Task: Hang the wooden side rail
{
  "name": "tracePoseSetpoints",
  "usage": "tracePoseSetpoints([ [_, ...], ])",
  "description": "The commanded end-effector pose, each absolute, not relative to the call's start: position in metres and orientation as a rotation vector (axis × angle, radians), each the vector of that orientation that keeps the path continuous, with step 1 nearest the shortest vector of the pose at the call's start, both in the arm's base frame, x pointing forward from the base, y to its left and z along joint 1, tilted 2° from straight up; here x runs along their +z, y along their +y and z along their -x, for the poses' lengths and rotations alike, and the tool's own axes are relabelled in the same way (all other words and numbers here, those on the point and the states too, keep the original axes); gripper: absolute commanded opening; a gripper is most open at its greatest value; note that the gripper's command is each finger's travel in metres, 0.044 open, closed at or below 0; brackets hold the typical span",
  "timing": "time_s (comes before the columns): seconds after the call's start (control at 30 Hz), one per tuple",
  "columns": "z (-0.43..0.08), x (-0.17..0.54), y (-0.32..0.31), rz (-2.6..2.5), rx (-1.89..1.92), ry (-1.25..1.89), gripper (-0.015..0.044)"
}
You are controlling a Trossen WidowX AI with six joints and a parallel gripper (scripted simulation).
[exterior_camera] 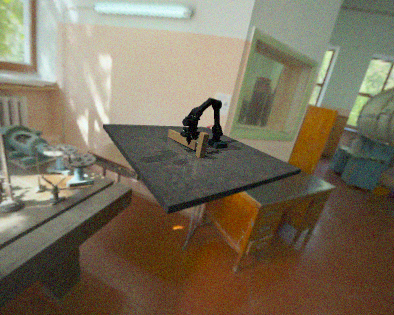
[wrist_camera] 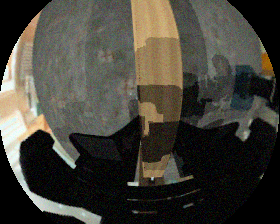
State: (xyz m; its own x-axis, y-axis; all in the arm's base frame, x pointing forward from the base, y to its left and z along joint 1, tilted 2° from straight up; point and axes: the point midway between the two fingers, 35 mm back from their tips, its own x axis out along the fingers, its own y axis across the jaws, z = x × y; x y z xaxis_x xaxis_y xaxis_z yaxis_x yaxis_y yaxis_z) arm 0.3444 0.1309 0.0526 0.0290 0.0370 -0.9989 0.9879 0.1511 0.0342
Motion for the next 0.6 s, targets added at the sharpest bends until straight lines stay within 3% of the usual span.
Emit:
tracePoseSetpoints([
  [0.0, -0.3475, 0.0555, 0.1337, -1.146, -1.049, 1.274, 0.0000],
  [0.57, -0.3467, 0.0567, 0.1353, -1.146, -1.049, 1.274, 0.0000],
])
